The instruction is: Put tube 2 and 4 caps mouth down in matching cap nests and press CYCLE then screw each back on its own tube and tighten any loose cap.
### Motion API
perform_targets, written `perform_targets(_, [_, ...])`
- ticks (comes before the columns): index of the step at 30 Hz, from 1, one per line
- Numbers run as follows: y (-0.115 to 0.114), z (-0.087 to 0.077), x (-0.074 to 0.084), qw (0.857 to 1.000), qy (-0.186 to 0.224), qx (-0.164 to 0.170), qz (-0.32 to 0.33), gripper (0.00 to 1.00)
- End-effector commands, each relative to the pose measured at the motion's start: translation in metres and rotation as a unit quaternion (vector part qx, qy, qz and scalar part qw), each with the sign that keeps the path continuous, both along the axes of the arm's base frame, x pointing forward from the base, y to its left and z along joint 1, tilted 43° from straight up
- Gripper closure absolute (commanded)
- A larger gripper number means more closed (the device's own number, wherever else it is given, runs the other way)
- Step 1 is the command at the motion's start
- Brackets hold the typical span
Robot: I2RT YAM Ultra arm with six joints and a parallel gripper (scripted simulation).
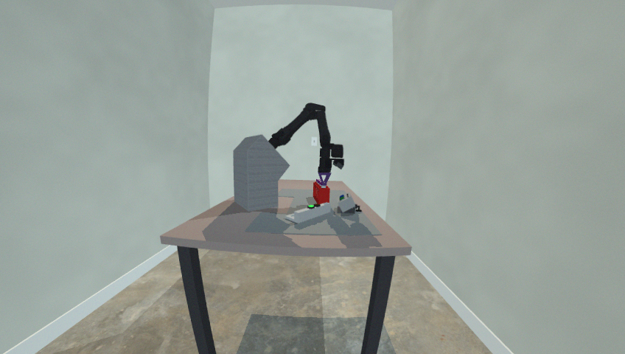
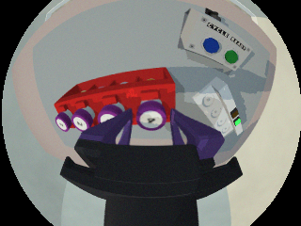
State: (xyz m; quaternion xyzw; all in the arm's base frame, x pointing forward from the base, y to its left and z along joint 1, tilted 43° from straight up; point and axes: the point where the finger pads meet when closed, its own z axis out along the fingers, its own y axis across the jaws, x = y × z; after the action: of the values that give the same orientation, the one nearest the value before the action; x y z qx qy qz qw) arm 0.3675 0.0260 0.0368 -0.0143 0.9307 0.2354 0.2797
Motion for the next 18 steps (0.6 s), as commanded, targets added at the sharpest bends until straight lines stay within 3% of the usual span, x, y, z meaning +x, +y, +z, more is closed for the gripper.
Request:
perform_targets(1, [-0.003,0.0037,0.002,0.995,-0.048,-0.05,0.066,0.51])
perform_targets(9, [-0.0029,0.0032,0.0012,0.967,-0.118,-0.132,0.181,0.51])
perform_targets(11, [-0.0029,0.0032,0.0012,0.967,-0.118,-0.132,0.181,0.51])
perform_targets(18, [-0.0028,0.0029,0.0007,0.923,-0.176,-0.201,0.278,0.51])
